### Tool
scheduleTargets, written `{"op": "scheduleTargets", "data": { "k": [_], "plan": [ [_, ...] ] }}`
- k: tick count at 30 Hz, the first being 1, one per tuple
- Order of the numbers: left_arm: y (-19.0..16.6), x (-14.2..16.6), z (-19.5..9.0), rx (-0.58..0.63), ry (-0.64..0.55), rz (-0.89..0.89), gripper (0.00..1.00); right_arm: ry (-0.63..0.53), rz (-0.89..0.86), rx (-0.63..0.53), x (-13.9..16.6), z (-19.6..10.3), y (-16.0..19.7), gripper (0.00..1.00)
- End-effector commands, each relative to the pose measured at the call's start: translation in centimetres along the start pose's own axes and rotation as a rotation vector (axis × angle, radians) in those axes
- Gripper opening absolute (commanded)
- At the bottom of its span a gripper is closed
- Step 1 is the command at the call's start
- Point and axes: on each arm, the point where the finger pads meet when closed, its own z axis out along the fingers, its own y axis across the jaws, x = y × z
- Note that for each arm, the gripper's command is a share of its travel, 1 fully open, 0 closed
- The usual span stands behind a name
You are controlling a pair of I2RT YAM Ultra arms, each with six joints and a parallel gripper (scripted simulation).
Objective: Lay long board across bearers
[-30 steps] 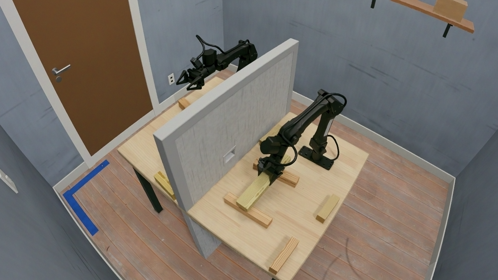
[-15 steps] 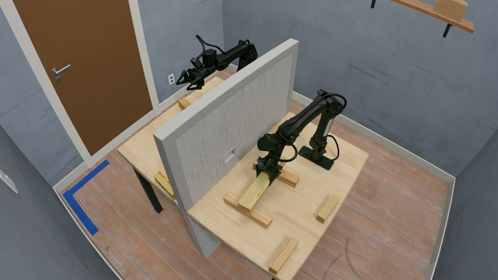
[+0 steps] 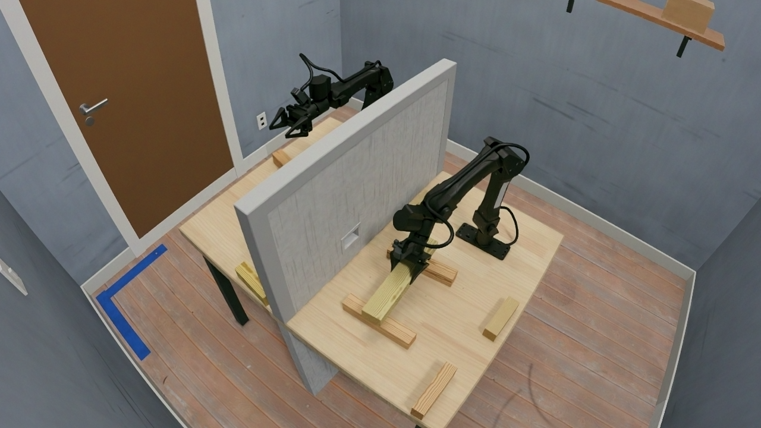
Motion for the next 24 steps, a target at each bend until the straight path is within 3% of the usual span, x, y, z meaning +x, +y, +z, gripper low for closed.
{"op": "scheduleTargets", "data": {
  "k": [1, 20, 22, 23, 24],
  "plan": [
    [-0.7, -4.0, -1.7, 0.033, -0.121, -0.03, 0.0, 0.005, -0.008, 0.007, 0.2, 0.3, -0.1, 0.78],
    [-0.6, -3.2, -1.4, 0.029, -0.086, -0.02, 0.0, 0.005, -0.008, 0.007, 0.2, 0.3, -0.1, 0.78],
    [-0.7, -2.5, -0.1, 0.019, -0.063, -0.013, 0.0, 0.005, -0.008, 0.007, 0.2, 0.3, -0.1, 0.78],
    [0.1, -0.4, 0.4, 0.004, -0.03, -0.003, 0.0, 0.005, -0.008, 0.007, 0.2, 0.3, -0.1, 0.78],
    [-0.1, -1.0, 0.2, 0.011, -0.046, -0.008, 0.0, 0.005, -0.008, 0.007, 0.2, 0.3, -0.1, 0.78]
  ]
}}
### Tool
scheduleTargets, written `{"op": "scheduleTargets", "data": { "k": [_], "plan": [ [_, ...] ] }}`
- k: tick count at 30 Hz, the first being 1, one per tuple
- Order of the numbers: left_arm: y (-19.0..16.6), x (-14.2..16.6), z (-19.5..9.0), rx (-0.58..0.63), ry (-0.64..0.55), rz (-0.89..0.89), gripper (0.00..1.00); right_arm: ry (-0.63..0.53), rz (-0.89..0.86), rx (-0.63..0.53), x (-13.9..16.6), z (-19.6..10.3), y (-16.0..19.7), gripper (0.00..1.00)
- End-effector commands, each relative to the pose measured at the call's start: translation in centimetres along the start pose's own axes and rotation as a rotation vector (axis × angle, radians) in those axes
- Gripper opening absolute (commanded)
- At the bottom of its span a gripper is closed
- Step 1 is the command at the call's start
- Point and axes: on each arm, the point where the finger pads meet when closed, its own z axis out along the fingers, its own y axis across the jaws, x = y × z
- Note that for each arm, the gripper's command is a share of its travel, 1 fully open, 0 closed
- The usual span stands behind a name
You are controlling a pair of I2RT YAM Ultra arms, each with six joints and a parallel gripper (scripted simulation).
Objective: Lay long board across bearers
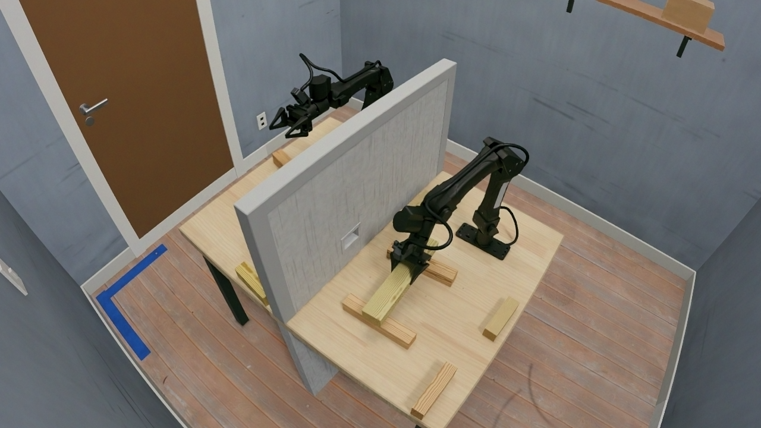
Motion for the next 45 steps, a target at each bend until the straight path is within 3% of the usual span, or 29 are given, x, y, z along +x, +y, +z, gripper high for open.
{"op": "scheduleTargets", "data": {
  "k": [1, 10, 13, 15, 19, 23, 26, 30, 32, 36, 38, 41, 42, 45],
  "plan": [
    [-0.1, -1.9, -0.1, 0.008, -0.069, -0.02, 0.0, 0.005, -0.008, 0.007, 0.2, 0.3, -0.1, 0.78],
    [-0.7, -1.6, 1.0, 0.022, -0.087, -0.018, 0.0, 0.005, -0.008, 0.007, 0.2, 0.3, -0.1, 0.78],
    [-0.9, -2.4, 0.0, 0.033, -0.108, -0.023, 0.0, 0.005, -0.008, 0.007, 0.2, 0.3, -0.1, 0.78],
    [-0.6, -0.2, 1.9, 0.015, -0.064, -0.006, 0.0, 0.005, -0.008, 0.007, 0.2, 0.3, -0.1, 0.78],
    [-0.8, -1.7, 0.8, 0.037, -0.115, -0.025, 0.0, 0.005, -0.008, 0.007, 0.2, 0.3, -0.1, 0.78],
    [-0.6, -0.3, 2.1, 0.026, -0.09, -0.016, 0.0, 0.005, -0.008, 0.007, 0.2, 0.3, -0.1, 0.78],
    [-1.1, -2.1, 1.3, 0.041, -0.126, -0.028, 0.0, 0.005, -0.008, 0.007, 0.2, 0.3, -0.1, 0.78],
    [-1.2, -2.1, 1.4, 0.041, -0.124, -0.027, 0.0, 0.005, -0.008, 0.007, 0.2, 0.3, -0.1, 0.78],
    [-0.5, 0.7, 3.0, 0.015, -0.064, -0.008, 0.0, 0.005, -0.008, 0.007, 0.2, 0.3, -0.1, 0.78],
    [-1.2, -2.4, 1.0, 0.049, -0.144, -0.034, 0.0, 0.005, -0.008, 0.007, 0.2, 0.3, -0.1, 0.78],
    [-0.3, 0.6, 2.6, 0.02, -0.079, -0.013, 0.0, 0.005, -0.008, 0.007, 0.2, 0.3, -0.1, 0.78],
    [-0.9, -0.3, 2.8, 0.025, -0.088, -0.014, 0.0, 0.005, -0.008, 0.007, 0.2, 0.3, -0.1, 0.78],
    [-1.3, -2.2, 1.2, 0.052, -0.147, -0.031, 0.78, 0.005, -0.008, 0.007, 0.2, 0.3, -0.1, 0.78],
    [-1.4, -2.1, 1.5, 0.049, -0.141, -0.029, 0.78, 0.005, -0.008, 0.007, 0.2, 0.3, -0.1, 0.78]
  ]
}}
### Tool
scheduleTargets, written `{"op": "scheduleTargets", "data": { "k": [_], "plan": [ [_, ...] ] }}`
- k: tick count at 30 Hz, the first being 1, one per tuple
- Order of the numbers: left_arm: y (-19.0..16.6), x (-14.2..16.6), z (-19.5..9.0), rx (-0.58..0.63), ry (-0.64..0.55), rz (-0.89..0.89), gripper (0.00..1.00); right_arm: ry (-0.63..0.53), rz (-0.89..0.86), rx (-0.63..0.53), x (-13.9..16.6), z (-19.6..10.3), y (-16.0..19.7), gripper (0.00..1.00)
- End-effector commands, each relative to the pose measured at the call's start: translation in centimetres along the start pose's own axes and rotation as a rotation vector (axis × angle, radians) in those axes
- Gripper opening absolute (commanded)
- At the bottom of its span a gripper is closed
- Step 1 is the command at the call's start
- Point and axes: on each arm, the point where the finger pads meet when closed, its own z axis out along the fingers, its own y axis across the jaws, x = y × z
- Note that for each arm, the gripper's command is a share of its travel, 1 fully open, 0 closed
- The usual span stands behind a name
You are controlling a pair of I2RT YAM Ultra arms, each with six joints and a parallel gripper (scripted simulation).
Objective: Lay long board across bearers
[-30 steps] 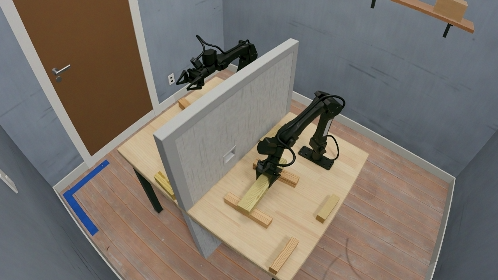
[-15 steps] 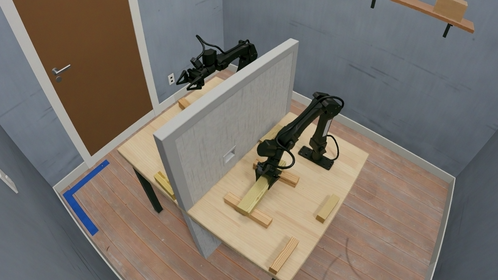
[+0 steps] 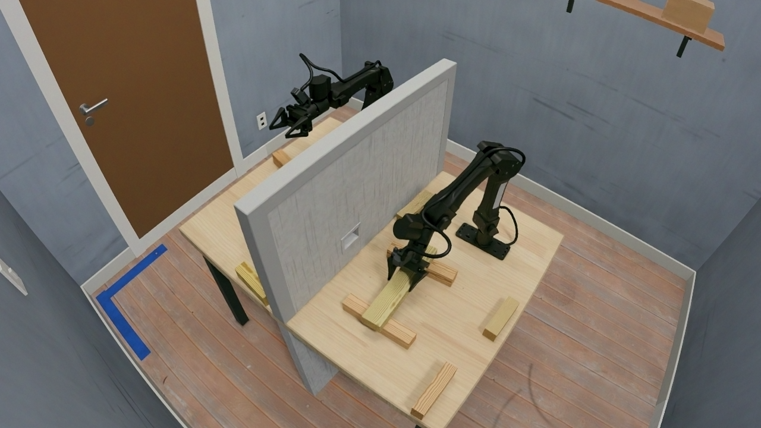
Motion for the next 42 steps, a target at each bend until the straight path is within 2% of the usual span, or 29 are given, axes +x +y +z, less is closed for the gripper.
{"op": "scheduleTargets", "data": {
  "k": [1, 2, 4, 8, 23, 25, 33, 36, 38, 40, 42],
  "plan": [
    [-1.2, -3.6, -1.1, 0.033, -0.107, -0.021, 0.78, 0.005, -0.008, 0.007, 0.2, 0.3, -0.1, 0.78],
    [-1.2, -3.6, -1.1, 0.033, -0.107, -0.021, 0.78, 0.005, -0.008, 0.007, 0.2, 0.3, -0.1, 0.78],
    [-0.6, -1.3, 0.2, 0.007, -0.046, -0.002, 0.78, 0.005, -0.008, 0.007, 0.2, 0.3, -0.1, 0.78],
    [-0.8, -2.4, -0.8, 0.03, -0.084, -0.017, 0.78, 0.005, -0.008, 0.007, 0.2, 0.3, -0.1, 0.78],
    [-0.2, -1.5, -1.7, 0.008, -0.053, -0.022, 0.78, 0.005, -0.008, 0.007, 0.2, 0.3, -0.1, 0.78],
    [-0.5, -2.0, -3.6, 0.008, -0.054, -0.022, 0.78, 0.005, -0.008, 0.007, 0.2, 0.3, -0.1, 0.78],
    [-0.2, -1.5, -6.9, 0.0, -0.044, -0.022, 0.78, 0.005, -0.008, 0.007, 0.2, 0.3, -0.1, 0.78],
    [-0.8, -2.3, -6.9, 0.023, -0.074, -0.025, 0.78, 0.005, -0.008, 0.007, 0.2, 0.3, -0.1, 0.78],
    [-0.1, -1.4, -8.0, 0.003, -0.047, -0.022, 0.78, 0.005, -0.008, 0.007, 0.2, 0.3, -0.1, 0.78],
    [-0.8, -2.6, -7.7, 0.029, -0.083, -0.029, 0.78, 0.005, -0.008, 0.007, 0.2, 0.3, -0.1, 0.78],
    [0.0, -1.7, -7.3, 0.01, -0.065, -0.031, 0.78, 0.005, -0.008, 0.007, 0.2, 0.3, -0.1, 0.78]
  ]
}}
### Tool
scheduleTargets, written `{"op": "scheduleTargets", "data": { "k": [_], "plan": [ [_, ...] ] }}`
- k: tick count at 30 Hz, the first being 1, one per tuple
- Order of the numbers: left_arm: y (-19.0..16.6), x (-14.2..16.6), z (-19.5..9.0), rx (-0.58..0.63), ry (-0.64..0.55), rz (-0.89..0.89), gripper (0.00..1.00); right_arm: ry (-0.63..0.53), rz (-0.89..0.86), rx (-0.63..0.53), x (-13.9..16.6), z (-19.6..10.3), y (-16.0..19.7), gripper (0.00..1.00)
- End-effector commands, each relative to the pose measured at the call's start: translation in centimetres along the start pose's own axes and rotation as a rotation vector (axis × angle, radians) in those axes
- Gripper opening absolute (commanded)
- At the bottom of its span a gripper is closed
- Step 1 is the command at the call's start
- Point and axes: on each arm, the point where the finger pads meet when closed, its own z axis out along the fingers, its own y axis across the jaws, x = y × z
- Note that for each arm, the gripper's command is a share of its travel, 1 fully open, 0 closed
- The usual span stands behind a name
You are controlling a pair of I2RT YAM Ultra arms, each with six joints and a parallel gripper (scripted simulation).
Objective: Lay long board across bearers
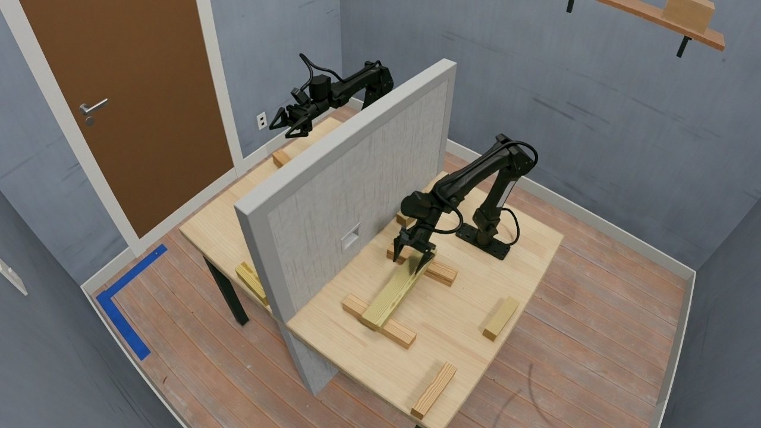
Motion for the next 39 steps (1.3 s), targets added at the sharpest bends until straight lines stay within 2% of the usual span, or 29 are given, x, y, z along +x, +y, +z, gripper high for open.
{"op": "scheduleTargets", "data": {
  "k": [1, 5, 6, 7, 9, 11, 14, 20, 26, 28, 29, 31, 34, 35, 37, 39],
  "plan": [
    [1.1, 0.3, -0.6, -0.026, -0.003, -0.017, 0.78, 0.005, -0.008, 0.007, 0.2, 0.3, -0.1, 0.78],
    [0.4, -1.5, -1.1, -0.006, -0.041, -0.022, 0.78, 0.005, -0.008, 0.007, 0.2, 0.3, -0.1, 0.78],
    [0.2, -4.3, -2.0, 0.024, -0.127, -0.049, 0.78, 0.014, -0.008, 0.005, 0.5, 0.4, -0.1, 0.78],
    [-0.3, -4.3, -1.9, 0.053, -0.123, -0.038, 0.78, 0.017, -0.008, 0.004, 0.6, 0.4, 0.0, 0.78],
    [-0.2, -6.5, -2.6, 0.088, -0.186, -0.035, 0.78, 0.029, -0.008, -0.001, 1.0, 0.5, 0.1, 0.78],
    [-0.2, -6.5, -2.6, 0.088, -0.186, -0.035, 0.78, 0.029, -0.008, -0.001, 1.0, 0.5, 0.1, 0.78],
    [0.4, -9.5, -3.6, 0.132, -0.272, -0.012, 0.78, -0.065, -0.007, -0.01, -2.2, -1.1, 0.5, 0.78],
    [3.1, -15.7, -7.6, 0.153, -0.481, -0.001, 0.78, -0.027, -0.007, -0.012, -1.0, -1.0, 0.3, 0.78],
    [6.2, -20.9, -12.9, 0.131, -0.701, 0.038, 0.78, -0.015, -0.006, -0.013, -0.4, -1.0, 0.3, 0.78],
    [6.2, -20.9, -12.9, 0.131, -0.701, 0.038, 0.78, -0.015, -0.006, -0.013, -0.4, -1.0, 0.3, 0.78],
    [6.7, -21.5, -13.1, 0.121, -0.719, 0.048, 0.78, -0.04, -0.004, -0.009, -1.8, -0.7, 0.3, 0.78],
    [7.8, -22.8, -16.3, 0.103, -0.814, 0.063, 0.78, -0.059, -0.005, -0.013, -2.5, -0.3, 0.4, 0.78],
    [9.3, -24.6, -19.8, 0.064, -0.928, 0.101, 0.78, -0.014, -0.004, -0.021, -1.0, 0.5, 0.7, 0.78],
    [9.7, -24.9, -20.5, 0.052, -0.949, 0.115, 0.78, -0.025, -0.004, -0.022, -1.4, 0.0, 0.7, 0.78],
    [10.2, -24.8, -19.0, 0.045, -0.91, 0.119, 0.78, -0.09, -0.004, -0.013, -3.7, -1.3, 0.3, 0.78],
    [10.4, -23.7, -16.5, 0.047, -0.827, 0.087, 0.78, -0.089, -0.004, -0.012, -3.6, -1.2, 0.3, 0.78]
  ]
}}
